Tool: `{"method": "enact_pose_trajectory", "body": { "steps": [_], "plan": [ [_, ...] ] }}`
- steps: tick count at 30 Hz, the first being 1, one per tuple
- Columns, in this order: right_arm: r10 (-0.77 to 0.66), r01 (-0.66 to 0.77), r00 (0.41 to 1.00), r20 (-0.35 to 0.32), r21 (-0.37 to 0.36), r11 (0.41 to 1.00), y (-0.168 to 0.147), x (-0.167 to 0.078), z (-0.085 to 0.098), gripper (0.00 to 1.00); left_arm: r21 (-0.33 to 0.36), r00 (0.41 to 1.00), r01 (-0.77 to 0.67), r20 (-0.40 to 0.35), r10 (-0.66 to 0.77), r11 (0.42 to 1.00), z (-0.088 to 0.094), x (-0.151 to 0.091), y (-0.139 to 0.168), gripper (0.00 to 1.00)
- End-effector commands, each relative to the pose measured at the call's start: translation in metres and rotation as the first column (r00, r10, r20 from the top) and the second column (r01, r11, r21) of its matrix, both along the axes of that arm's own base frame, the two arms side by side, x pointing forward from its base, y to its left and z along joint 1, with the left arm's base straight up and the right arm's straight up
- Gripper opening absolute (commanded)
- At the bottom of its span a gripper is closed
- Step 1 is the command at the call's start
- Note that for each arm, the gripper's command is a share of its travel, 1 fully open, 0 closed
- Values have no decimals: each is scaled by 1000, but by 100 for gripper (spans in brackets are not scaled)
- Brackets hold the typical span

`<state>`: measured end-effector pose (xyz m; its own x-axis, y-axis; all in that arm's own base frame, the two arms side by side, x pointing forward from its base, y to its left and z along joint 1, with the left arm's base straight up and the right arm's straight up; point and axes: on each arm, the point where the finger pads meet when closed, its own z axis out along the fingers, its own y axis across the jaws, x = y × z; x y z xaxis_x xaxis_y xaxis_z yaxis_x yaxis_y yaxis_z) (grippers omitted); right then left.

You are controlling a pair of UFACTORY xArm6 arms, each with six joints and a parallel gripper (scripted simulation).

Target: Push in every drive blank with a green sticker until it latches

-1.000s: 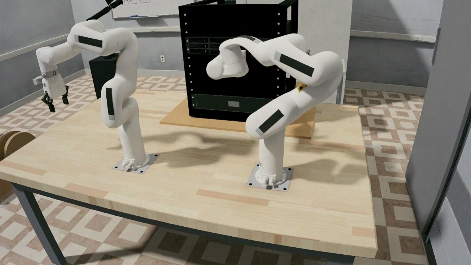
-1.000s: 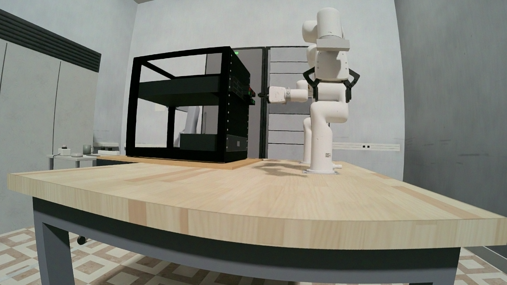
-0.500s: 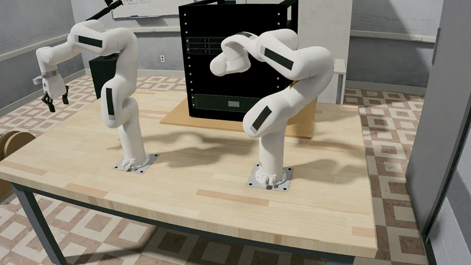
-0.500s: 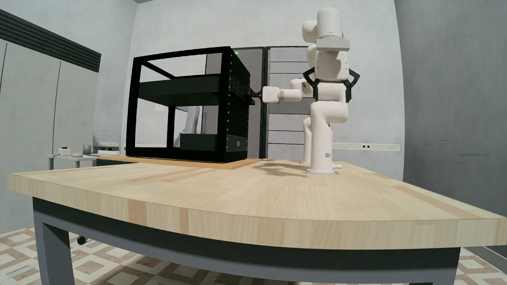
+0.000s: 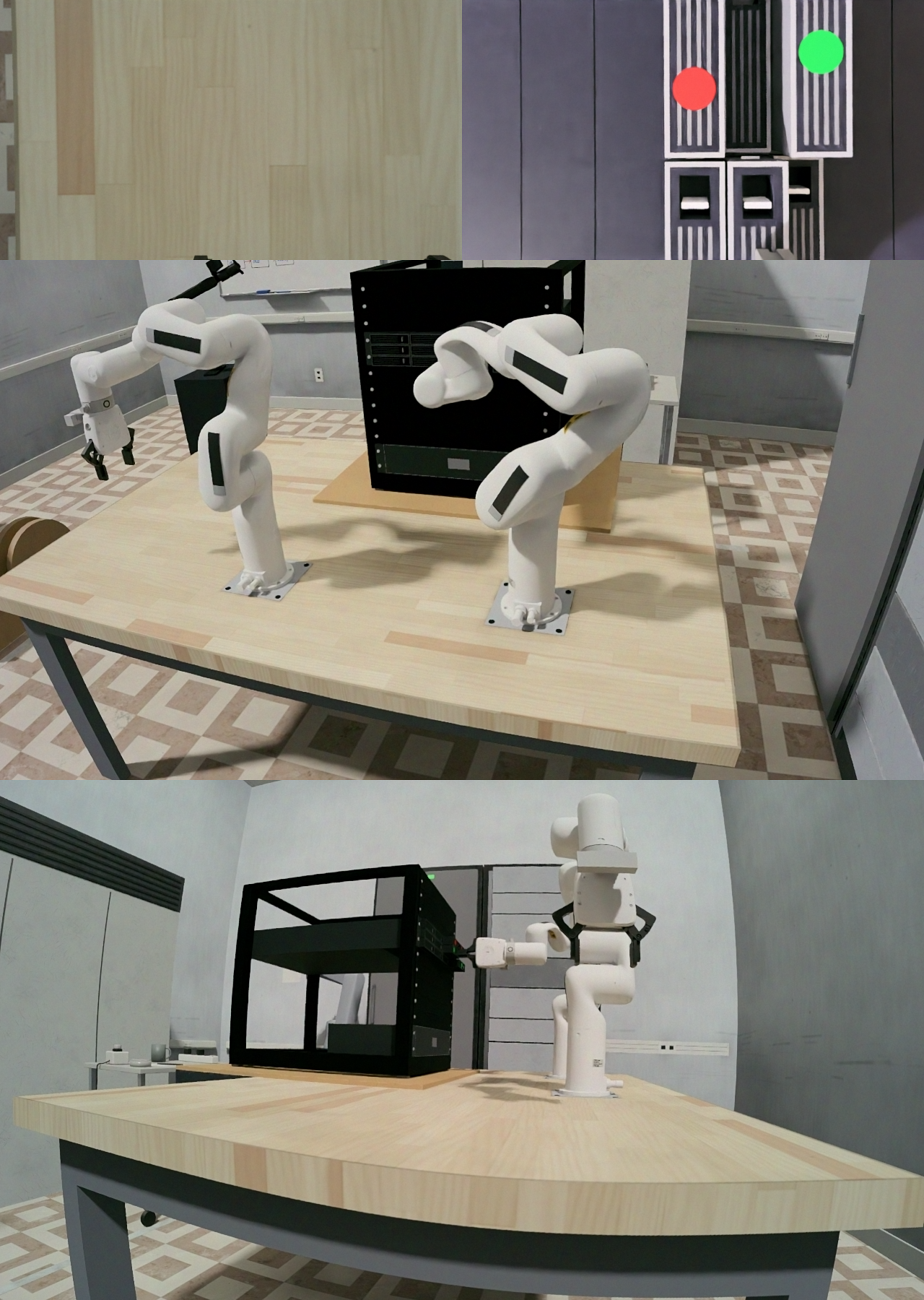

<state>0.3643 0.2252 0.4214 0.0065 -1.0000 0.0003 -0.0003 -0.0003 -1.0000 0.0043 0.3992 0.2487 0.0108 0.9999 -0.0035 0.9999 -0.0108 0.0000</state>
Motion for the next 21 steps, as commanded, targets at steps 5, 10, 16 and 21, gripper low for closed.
{"method": "enact_pose_trajectory", "body": {
  "steps": [5, 10, 16, 21],
  "plan": [
    [0, 0, 1000, 3, 3, 1000, 0, 3, 2, 0, 4, 1000, 0, 0, 0, 1000, 1, 0, 1, 100],
    [0, 0, 1000, 3, 3, 1000, 0, 4, 2, 0, 4, 1000, 0, 0, 0, 1000, 1, 0, 1, 100],
    [0, 0, 1000, 3, 3, 1000, 0, 12, 2, 0, 4, 1000, 0, 0, 0, 1000, 1, 0, 1, 100],
    [0, 0, 1000, 3, 3, 1000, 0, 13, 2, 0, 4, 1000, 0, 0, 0, 1000, 1, 0, 1, 100]
  ]
}}
